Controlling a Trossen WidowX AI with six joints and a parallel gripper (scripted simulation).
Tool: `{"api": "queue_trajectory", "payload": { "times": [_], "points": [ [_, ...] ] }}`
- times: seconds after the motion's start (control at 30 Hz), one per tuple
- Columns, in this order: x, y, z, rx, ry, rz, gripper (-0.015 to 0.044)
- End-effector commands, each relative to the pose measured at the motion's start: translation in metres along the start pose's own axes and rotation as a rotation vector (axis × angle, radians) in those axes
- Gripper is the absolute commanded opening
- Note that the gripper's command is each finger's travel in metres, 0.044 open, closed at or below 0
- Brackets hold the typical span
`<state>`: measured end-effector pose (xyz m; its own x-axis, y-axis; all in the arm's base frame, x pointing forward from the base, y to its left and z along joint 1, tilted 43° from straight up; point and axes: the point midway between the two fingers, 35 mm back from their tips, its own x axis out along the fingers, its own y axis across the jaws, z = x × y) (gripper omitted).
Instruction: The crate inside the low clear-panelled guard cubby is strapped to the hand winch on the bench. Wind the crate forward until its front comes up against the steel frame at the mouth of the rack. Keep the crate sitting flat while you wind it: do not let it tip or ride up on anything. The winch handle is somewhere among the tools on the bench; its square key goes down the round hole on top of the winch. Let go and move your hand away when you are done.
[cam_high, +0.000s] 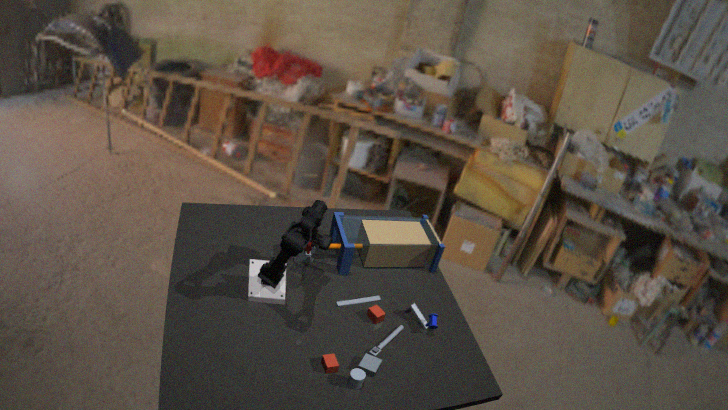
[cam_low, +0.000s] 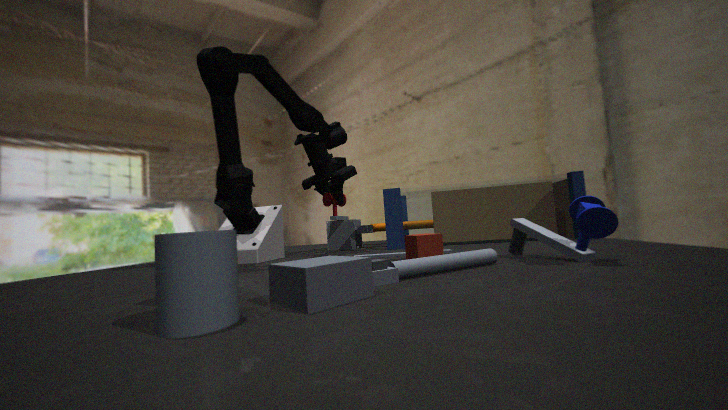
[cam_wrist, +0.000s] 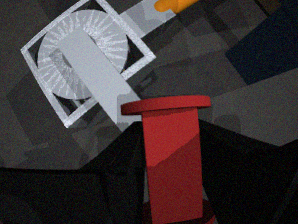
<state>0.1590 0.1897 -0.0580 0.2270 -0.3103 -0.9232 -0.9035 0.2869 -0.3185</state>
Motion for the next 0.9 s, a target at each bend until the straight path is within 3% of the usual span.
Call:
{"api": "queue_trajectory", "payload": {
  "times": [0.0,0.87],
  "points": [
    [0.005,-0.008,0.003,0.004,0.006,-0.015,0.0000],
    [0.016,-0.031,0.029,0.005,0.004,-0.017,0.0000]
  ]
}}
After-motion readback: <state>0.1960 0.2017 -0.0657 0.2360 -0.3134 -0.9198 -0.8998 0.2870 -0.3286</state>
